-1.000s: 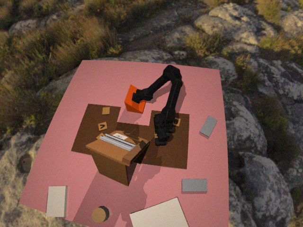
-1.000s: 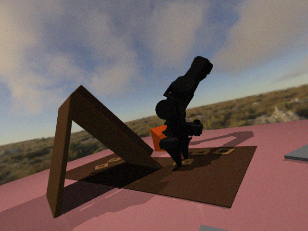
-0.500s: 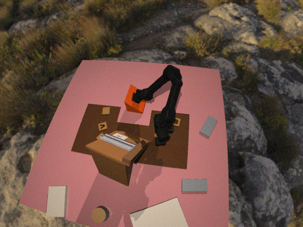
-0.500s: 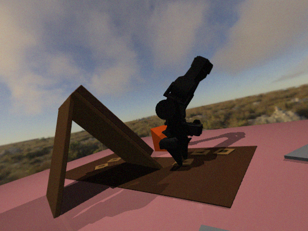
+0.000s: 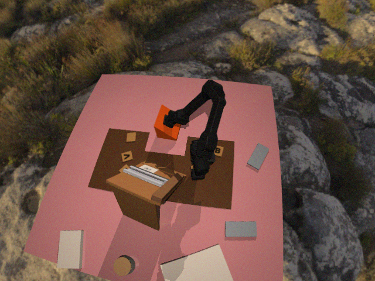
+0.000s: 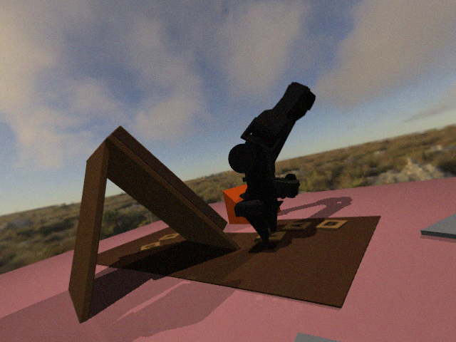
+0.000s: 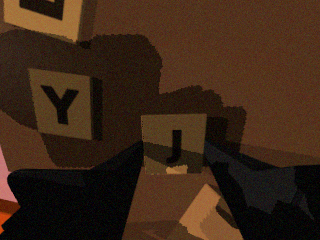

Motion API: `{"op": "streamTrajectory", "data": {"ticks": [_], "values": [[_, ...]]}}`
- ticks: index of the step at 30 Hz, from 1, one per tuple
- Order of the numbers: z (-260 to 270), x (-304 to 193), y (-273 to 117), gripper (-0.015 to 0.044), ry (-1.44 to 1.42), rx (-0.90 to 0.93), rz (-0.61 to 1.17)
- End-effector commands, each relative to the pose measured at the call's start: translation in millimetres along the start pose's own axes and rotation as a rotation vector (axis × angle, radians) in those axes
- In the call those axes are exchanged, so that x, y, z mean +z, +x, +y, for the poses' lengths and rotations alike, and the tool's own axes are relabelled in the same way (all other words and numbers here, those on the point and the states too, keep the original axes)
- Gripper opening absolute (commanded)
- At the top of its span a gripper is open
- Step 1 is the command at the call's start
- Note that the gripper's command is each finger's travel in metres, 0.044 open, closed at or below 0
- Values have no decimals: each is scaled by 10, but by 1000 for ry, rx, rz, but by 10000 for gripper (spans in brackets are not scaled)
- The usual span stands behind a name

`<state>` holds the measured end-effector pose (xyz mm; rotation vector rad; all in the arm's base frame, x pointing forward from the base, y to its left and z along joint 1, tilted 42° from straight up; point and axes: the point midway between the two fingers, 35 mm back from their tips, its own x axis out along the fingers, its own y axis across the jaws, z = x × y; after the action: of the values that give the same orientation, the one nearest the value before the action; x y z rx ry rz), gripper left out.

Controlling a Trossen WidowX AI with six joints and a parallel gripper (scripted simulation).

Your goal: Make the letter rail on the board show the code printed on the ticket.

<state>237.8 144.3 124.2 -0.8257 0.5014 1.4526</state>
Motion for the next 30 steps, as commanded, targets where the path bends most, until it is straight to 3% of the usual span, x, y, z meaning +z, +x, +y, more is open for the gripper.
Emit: {"op": "streamTrajectory", "data": {"ticks": [1, 30], "values": [[-1, 0, -33, 0, -3, -1, -1], [4, -40, -199, 0, -3, 0, 0]]}}
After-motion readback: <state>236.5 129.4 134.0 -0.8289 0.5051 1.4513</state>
